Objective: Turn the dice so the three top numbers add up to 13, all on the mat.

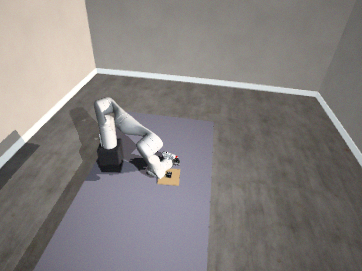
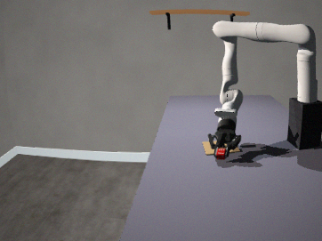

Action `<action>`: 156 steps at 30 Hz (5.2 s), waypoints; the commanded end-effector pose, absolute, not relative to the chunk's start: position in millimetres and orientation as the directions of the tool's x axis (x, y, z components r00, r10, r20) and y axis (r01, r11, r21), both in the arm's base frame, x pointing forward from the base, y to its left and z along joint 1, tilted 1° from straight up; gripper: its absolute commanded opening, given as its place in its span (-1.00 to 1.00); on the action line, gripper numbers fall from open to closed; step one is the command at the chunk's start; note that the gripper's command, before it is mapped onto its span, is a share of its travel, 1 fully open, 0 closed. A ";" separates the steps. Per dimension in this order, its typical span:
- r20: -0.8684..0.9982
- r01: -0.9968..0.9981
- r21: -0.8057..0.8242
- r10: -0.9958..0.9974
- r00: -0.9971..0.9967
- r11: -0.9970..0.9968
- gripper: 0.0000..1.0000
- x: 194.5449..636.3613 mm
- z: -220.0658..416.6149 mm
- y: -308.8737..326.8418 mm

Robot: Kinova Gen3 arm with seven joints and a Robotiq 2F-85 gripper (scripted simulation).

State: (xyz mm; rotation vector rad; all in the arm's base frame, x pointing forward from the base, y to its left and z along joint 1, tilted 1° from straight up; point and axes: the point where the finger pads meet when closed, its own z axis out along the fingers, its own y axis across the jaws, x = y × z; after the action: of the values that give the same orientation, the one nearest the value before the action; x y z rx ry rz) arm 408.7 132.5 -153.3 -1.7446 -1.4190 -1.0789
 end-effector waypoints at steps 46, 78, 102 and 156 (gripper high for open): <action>0.887 0.976 0.022 0.454 0.081 -0.216 -0.47 409.4 -163.4 132.4; 0.887 0.976 0.022 0.454 0.081 -0.216 -0.47 409.4 -164.1 132.4; 0.887 0.976 0.022 0.454 0.081 -0.216 -0.15 409.4 -164.1 132.4; 0.887 0.976 0.022 0.454 0.081 -0.216 -0.07 406.6 -157.5 120.1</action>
State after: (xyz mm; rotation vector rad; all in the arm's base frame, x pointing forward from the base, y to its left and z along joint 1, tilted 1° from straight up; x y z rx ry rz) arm 405.1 126.6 -160.8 -1.7391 -1.4174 -1.0760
